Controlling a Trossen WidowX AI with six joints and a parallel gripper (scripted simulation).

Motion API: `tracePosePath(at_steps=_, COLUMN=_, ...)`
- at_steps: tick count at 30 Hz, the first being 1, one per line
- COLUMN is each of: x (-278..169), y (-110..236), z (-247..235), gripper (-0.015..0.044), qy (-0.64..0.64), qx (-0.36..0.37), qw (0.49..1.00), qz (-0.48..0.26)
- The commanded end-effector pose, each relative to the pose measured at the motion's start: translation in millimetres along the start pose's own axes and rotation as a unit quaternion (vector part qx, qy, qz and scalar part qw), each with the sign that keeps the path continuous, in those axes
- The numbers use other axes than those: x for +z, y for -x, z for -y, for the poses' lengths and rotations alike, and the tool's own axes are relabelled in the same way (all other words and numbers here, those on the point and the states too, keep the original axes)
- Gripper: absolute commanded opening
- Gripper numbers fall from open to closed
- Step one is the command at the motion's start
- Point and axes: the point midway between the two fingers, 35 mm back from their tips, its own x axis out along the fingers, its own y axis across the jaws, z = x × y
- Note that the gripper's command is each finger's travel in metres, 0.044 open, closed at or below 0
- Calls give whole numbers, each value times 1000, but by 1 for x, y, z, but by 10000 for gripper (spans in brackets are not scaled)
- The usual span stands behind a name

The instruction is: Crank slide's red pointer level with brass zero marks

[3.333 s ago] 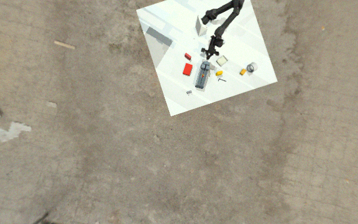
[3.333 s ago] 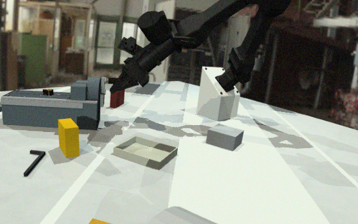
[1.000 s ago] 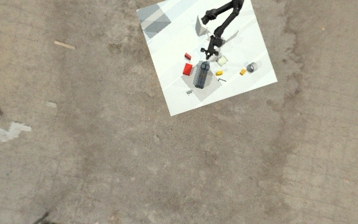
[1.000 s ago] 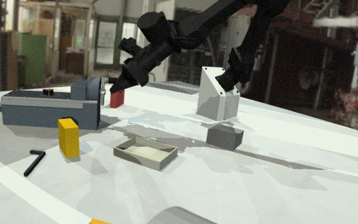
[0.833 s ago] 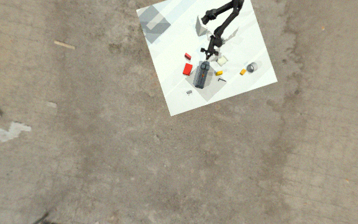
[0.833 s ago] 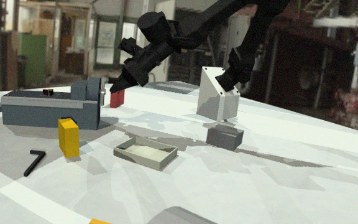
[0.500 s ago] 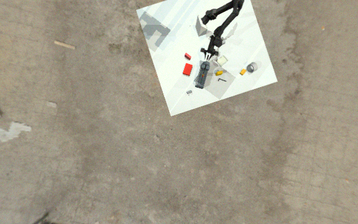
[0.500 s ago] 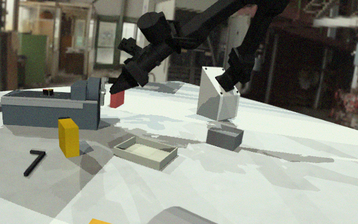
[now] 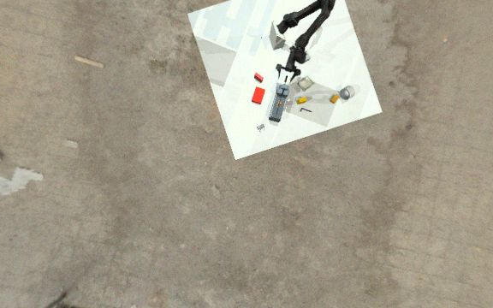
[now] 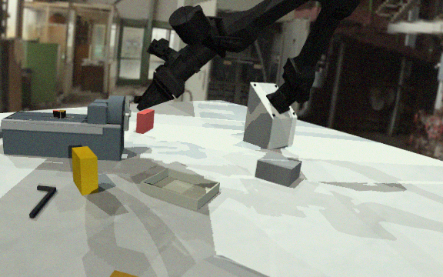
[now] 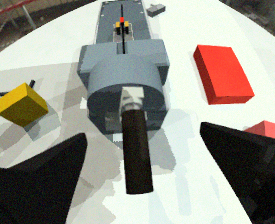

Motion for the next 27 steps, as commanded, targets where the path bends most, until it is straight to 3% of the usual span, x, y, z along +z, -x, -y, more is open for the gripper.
tracePosePath(at_steps=1, x=22, y=19, z=-6, gripper=440, qy=7, qx=9, qw=1000, qz=9)
tracePosePath(at_steps=13, x=64, y=63, z=-2, gripper=440, qy=1, qx=2, qw=1000, qz=8)
tracePosePath(at_steps=27, x=111, y=30, z=-5, gripper=440, qy=60, qx=47, qw=997, qz=-18)
